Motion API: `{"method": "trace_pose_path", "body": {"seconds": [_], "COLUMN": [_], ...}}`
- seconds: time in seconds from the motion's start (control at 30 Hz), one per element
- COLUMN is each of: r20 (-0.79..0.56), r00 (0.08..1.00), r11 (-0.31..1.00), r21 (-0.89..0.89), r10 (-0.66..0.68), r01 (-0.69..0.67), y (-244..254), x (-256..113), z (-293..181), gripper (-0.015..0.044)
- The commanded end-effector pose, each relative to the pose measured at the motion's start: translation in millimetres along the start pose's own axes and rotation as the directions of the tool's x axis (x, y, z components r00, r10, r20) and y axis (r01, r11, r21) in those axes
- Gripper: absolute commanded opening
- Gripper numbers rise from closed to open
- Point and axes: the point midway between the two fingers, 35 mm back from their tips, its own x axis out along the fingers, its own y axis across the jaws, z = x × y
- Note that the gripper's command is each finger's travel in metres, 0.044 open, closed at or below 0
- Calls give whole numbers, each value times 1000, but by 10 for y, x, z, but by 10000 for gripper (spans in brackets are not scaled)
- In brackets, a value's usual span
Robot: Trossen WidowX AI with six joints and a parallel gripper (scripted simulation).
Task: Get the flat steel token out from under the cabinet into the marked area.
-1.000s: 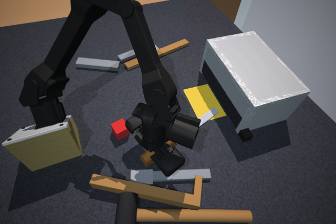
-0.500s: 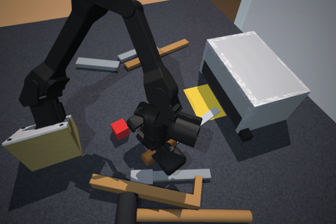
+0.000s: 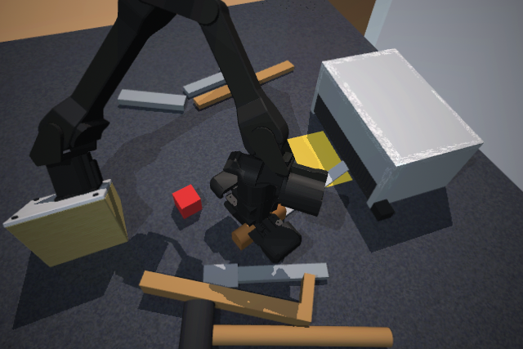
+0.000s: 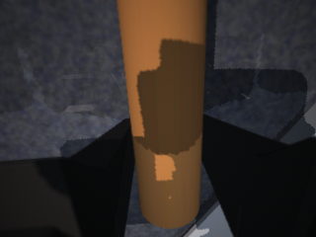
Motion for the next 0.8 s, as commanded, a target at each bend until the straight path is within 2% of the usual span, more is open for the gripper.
{"method": "trace_pose_path", "body": {"seconds": [0.0, 0.77], "r20": [-3, -2], "r00": [1000, 1000], "r11": [1000, 1000], "r21": [-4, -4], "r10": [-4, -3], "r01": [4, 3], "y": [-10, -12], "x": [-2, -2], "z": [90, 442], "gripper": [0, 0]}}
